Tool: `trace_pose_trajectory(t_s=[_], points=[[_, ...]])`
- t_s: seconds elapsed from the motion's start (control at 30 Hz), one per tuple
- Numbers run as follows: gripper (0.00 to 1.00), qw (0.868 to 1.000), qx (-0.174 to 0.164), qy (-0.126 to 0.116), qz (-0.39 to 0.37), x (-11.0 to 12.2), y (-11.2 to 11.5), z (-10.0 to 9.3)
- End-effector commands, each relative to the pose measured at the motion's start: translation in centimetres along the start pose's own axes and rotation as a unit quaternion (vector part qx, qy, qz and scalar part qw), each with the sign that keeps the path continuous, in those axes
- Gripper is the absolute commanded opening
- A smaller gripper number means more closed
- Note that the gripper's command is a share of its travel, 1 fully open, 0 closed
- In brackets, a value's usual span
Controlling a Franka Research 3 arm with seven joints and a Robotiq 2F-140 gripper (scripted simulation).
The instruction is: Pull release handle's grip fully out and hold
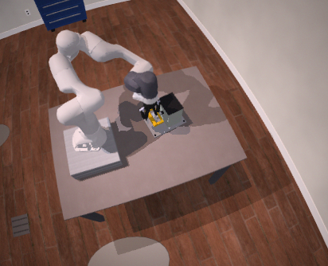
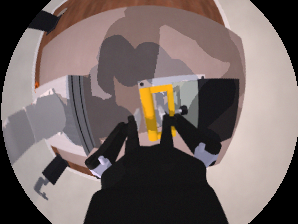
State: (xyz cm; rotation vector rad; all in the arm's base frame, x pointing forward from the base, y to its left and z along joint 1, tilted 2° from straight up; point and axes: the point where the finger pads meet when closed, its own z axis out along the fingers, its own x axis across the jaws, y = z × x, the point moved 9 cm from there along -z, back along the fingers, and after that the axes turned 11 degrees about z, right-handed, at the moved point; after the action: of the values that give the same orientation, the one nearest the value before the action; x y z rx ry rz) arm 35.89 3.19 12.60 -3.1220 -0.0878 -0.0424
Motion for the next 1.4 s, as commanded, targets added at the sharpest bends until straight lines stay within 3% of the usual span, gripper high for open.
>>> trace_pose_trajectory(t_s=[0.0, 0.63, 0.67, 1.37], points=[[0.31, 1.0, -0.001, 0.001, -0.002, 0.08, -0.01, 0.03], [0.31, 1.0, -0.001, 0.001, -0.002, 0.08, -0.01, 0.03], [0.0, 1.0, -0.001, 0.001, -0.002, 0.08, -0.01, 0.03], [0.0, 1.0, -0.001, 0.001, -0.002, 0.08, -0.01, 0.03]])
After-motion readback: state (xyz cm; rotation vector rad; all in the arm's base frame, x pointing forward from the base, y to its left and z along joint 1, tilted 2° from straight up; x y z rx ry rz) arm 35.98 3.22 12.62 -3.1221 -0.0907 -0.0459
